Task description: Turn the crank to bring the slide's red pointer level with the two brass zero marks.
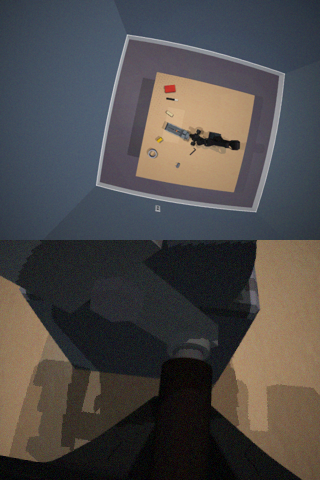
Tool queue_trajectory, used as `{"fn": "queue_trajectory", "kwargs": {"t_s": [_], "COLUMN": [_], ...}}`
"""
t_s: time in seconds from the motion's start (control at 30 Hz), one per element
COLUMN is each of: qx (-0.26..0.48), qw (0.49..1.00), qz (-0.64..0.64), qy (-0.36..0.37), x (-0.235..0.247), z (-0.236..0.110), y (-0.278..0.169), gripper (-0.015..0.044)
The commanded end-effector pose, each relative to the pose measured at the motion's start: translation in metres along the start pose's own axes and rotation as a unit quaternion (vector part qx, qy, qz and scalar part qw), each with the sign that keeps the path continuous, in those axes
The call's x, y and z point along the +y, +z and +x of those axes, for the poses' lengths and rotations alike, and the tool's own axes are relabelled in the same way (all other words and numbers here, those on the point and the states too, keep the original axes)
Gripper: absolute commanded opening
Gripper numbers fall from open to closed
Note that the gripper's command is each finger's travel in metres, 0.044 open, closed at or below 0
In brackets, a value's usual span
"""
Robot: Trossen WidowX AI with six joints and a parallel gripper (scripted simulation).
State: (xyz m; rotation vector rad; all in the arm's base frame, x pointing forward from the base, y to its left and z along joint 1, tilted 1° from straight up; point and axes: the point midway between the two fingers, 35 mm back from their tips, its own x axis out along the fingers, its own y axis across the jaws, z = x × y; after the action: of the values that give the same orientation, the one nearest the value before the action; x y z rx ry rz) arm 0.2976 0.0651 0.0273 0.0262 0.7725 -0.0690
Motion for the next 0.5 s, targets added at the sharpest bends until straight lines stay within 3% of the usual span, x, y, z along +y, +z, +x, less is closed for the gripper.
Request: {"fn": "queue_trajectory", "kwargs": {"t_s": [0.0,0.47], "qx": [0.002,0.002], "qw": [1.000,1.000], "qz": [0.000,0.000], "qy": [0.002,0.002], "x": [0.0035,0.0083], "z": [0.0025,0.0045], "y": [-0.0024,-0.0046], "gripper": [0.0000,0.0000]}}
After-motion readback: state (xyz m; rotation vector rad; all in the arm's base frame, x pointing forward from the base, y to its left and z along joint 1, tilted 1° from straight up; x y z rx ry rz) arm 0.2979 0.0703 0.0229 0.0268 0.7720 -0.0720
